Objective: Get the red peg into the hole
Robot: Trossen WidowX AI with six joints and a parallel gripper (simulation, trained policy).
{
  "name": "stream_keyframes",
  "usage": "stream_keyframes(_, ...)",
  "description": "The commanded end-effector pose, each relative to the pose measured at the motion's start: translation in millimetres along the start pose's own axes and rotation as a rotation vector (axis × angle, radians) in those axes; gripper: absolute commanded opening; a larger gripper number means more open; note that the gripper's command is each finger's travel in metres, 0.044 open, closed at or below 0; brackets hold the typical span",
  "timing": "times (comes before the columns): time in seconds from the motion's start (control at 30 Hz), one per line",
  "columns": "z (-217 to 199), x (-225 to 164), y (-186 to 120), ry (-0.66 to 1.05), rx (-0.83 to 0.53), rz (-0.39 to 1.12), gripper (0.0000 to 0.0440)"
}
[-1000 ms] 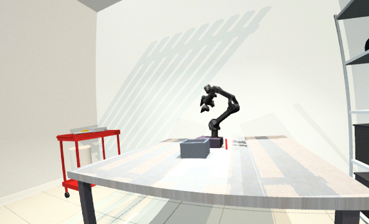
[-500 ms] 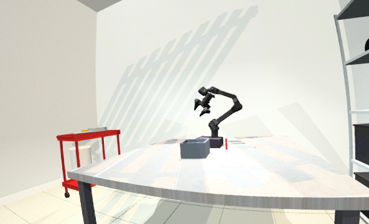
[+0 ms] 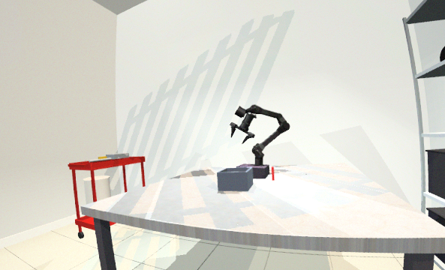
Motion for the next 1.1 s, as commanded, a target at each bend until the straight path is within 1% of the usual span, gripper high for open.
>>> stream_keyframes(0.0, -3.9, -14.0, 4.6, -0.133, -0.046, 0.036, 0.0440)
stream_keyframes(0.57, -30.0, -79.1, 12.1, -0.673, -0.149, 0.176, 0.0440)
stream_keyframes(1.07, -80.3, -130.8, 16.1, -1.096, -0.196, 0.262, 0.0440)
Point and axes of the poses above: the point midway between the two fingers, 35 mm back from their tips, its own y axis out along the fingers, its own z axis across the jaws, x = y × z, the point moved 5 cm from there along -y, back along the fingers, and after that the axes turned 12 degrees about -y, right-handed, at the moved point
